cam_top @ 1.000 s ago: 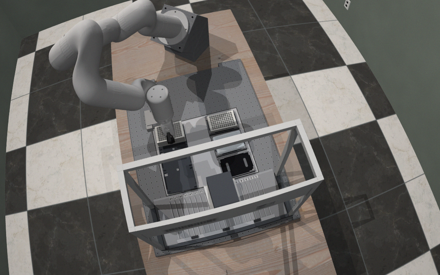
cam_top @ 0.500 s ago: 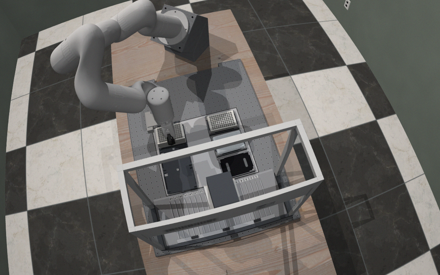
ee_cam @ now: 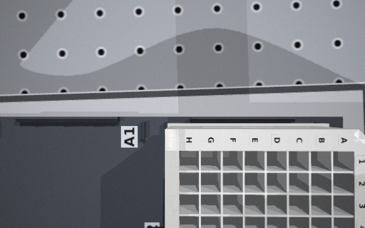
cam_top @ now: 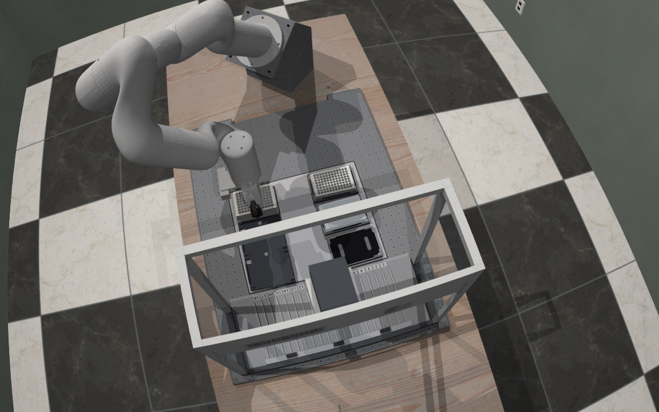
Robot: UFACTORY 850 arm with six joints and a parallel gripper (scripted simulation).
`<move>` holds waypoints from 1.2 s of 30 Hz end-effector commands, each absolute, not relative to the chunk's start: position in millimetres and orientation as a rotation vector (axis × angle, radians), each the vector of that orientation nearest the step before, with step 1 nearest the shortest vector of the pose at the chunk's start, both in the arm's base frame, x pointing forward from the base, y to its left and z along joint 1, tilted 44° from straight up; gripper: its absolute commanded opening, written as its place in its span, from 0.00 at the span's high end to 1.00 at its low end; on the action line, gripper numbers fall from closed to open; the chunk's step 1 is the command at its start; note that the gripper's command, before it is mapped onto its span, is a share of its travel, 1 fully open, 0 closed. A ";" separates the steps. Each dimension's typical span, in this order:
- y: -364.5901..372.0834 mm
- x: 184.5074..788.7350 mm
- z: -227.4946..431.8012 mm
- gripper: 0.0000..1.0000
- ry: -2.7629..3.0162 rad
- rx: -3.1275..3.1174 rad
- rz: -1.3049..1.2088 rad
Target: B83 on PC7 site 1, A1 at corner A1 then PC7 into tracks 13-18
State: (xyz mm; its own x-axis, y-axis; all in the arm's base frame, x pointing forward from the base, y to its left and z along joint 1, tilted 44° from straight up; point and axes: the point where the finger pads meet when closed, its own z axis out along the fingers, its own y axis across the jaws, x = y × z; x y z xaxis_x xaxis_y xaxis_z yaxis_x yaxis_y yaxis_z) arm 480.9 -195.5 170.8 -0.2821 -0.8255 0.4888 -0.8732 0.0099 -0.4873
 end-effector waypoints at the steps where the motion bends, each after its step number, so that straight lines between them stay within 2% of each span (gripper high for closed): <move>1: -196.7 482.0 169.4 1.00 -2.185 1.842 1.141; 36: -202.4 486.1 162.1 1.00 -2.185 1.842 1.141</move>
State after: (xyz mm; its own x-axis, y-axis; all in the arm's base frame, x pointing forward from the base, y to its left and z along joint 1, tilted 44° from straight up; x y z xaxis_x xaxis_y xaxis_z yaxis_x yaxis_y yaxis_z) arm 485.8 -202.6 161.7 -0.2820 -0.8255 0.4889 -0.8732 0.0098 -0.4872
